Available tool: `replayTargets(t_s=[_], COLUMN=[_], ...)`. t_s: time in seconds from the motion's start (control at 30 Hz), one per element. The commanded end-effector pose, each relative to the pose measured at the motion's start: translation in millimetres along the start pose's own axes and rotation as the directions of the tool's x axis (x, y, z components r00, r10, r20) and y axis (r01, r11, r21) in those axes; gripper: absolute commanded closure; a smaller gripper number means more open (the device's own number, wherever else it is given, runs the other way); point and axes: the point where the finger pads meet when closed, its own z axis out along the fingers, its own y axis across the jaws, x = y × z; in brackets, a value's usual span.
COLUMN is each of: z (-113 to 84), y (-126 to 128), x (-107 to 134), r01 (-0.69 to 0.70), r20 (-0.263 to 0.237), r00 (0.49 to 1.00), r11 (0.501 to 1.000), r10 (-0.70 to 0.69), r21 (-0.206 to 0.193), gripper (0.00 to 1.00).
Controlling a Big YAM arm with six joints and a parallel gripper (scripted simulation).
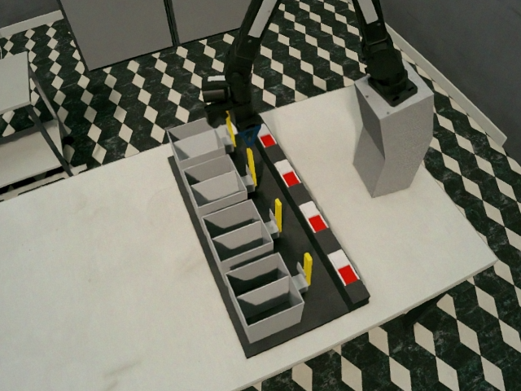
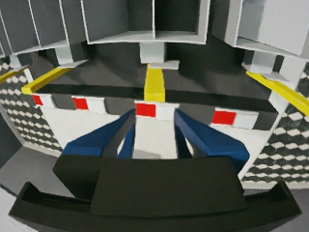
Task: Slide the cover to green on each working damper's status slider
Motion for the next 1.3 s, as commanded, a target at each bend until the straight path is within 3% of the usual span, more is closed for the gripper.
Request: replayTargets(t_s=[0.0, 0.03, 0.07, 0.33, 1.27], z=[-13.6, -9.6, -8.4, -7.4, 31.6], y=[0, -4, -4, 0, 0], x=[-27, -3, -2, -12, -14], r01=[0.051, 0.017, 0.016, 0.029, 0.017], r20=[0.061, 0.024, 0.02, 0.028, 0.022], r00=[0.997, 1.0, 1.0, 0.999, 1.0], r11=[0.999, 1.0, 1.0, 1.0, 1.0], r10=[-0.052, -0.018, -0.016, -0.029, -0.017], r21=[0.017, 0.011, 0.009, 0.008, 0.006], gripper=[0.64, 0.64, 0.64, 0.64, 0.64])
